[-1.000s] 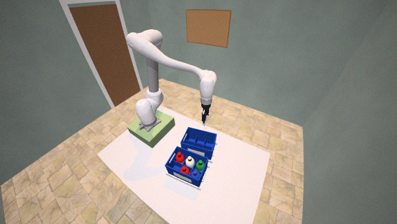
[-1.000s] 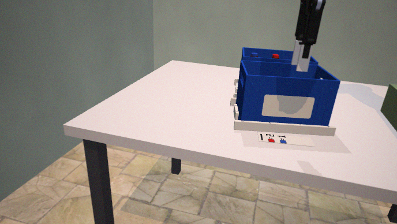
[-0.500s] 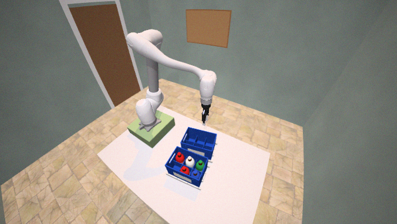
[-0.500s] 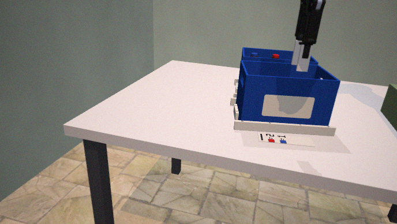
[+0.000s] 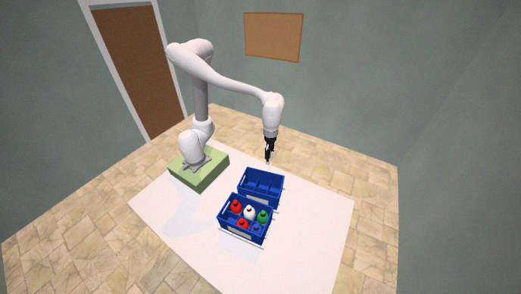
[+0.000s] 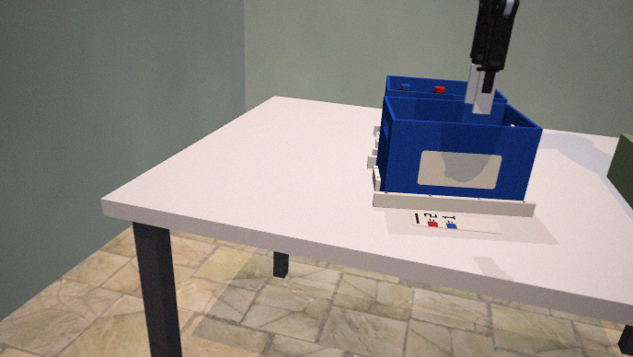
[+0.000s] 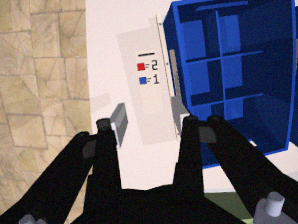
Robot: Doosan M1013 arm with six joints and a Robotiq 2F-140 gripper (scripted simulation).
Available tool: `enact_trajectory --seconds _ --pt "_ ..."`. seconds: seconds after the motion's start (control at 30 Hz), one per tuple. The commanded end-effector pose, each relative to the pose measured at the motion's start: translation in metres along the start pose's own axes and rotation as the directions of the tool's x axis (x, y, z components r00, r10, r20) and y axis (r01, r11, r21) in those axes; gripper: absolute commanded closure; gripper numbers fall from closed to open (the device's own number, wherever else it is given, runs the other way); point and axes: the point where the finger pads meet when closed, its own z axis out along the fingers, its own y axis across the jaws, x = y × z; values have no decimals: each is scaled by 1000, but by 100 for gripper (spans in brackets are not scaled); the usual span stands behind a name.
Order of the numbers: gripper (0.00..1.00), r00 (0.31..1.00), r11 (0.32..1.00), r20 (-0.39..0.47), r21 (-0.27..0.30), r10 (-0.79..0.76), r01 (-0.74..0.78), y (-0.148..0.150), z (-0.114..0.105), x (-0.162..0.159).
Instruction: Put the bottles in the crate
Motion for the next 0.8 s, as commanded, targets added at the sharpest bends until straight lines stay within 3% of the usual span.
enact_trajectory --seconds 0.0,0.3,0.77 --pt "62 1000 1000 0 0 0 0 0 0 0" --pt "62 1000 1000 0 0 0 0 0 0 0" --pt "62 1000 1000 0 0 27 -27 67 -19 -2"
